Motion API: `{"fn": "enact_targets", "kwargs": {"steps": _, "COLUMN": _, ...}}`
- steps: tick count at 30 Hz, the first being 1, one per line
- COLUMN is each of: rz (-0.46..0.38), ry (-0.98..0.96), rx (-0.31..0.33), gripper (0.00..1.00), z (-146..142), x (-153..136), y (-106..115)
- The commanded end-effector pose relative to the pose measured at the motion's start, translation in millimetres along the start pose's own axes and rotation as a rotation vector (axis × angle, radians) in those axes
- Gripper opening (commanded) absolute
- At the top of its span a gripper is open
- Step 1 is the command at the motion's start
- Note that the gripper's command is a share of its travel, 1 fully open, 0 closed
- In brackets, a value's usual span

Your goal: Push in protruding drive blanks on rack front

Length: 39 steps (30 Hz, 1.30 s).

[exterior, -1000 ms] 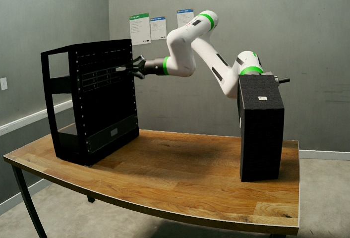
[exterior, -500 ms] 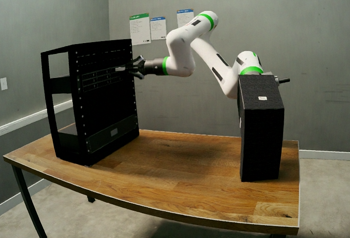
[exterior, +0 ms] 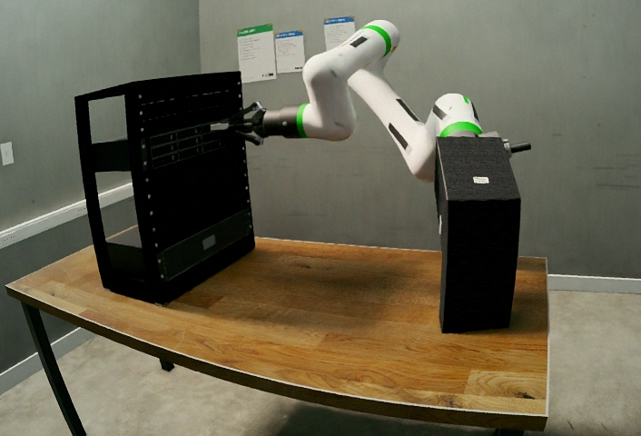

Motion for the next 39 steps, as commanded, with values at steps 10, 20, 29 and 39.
{"fn": "enact_targets", "kwargs": {"steps": 10, "rz": 0.000, "ry": -0.001, "rx": -0.001, "gripper": 0.10, "z": 0.8, "x": 0.4, "y": -3.2}}
{"fn": "enact_targets", "kwargs": {"steps": 20, "rz": 0.000, "ry": -0.001, "rx": -0.001, "gripper": 0.10, "z": 0.8, "x": 0.4, "y": -3.2}}
{"fn": "enact_targets", "kwargs": {"steps": 29, "rz": 0.000, "ry": -0.001, "rx": -0.001, "gripper": 0.10, "z": 0.8, "x": 0.4, "y": -3.9}}
{"fn": "enact_targets", "kwargs": {"steps": 39, "rz": 0.000, "ry": -0.001, "rx": -0.001, "gripper": 0.10, "z": 0.8, "x": 0.4, "y": -3.9}}
Point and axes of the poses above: the point where the finger pads meet when closed, its own y axis back along the fingers, its own z axis across the jaws, x = y × z, the point moved 8 cm from there along y, back along the fingers, and after that the axes turned 14 degrees about -y, right-handed, at the moved point
